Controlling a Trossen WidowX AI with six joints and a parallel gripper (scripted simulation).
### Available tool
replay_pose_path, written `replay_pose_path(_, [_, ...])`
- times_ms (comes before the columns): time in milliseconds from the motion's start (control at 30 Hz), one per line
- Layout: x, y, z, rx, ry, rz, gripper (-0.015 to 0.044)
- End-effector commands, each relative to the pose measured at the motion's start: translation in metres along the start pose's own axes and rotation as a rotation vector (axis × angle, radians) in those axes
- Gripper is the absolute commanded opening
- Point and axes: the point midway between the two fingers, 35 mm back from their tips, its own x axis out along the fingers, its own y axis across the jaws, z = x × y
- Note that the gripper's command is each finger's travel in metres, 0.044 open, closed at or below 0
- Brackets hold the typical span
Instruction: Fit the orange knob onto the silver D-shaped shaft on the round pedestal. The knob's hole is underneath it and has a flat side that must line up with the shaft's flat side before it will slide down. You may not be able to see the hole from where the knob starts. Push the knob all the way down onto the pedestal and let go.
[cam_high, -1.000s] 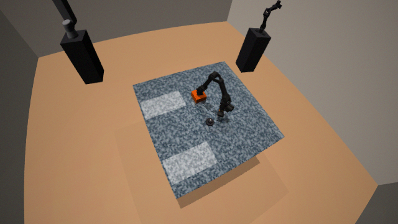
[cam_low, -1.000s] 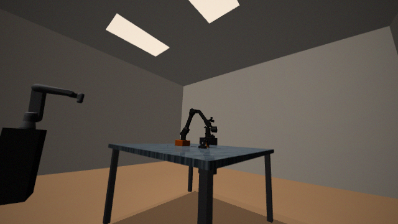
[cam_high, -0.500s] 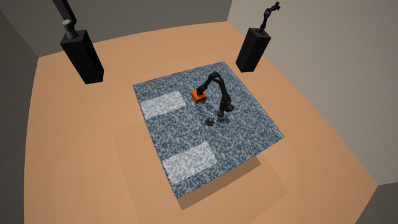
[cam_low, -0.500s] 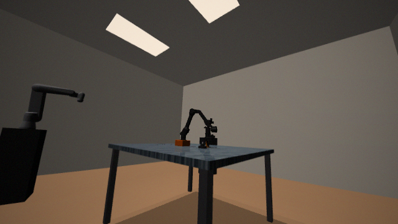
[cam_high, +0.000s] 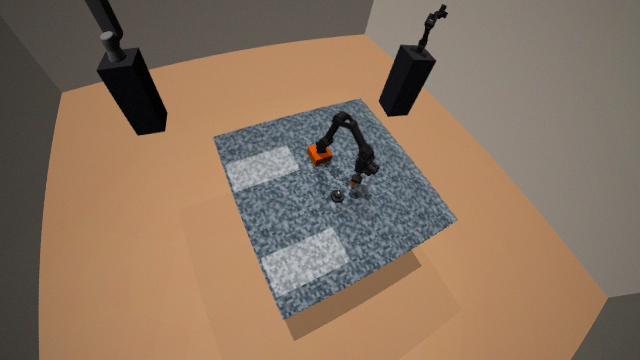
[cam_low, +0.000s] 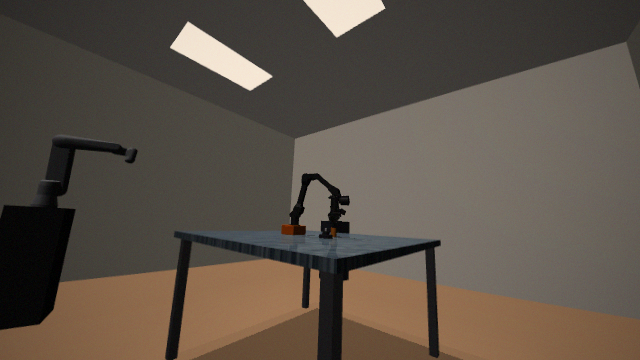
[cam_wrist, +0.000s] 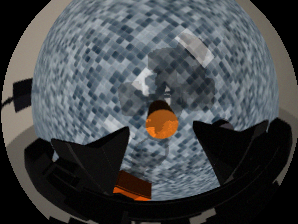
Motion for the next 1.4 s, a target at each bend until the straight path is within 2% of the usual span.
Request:
replay_pose_path(0, [-0.026, -0.001, 0.001, -0.002, -0.019, -0.007, 0.044])
replay_pose_path(233, [-0.025, -0.001, -0.001, -0.002, -0.019, -0.007, 0.044])
replay_pose_path(1367, [0.032, -0.002, 0.002, -0.003, -0.019, -0.007, 0.044])
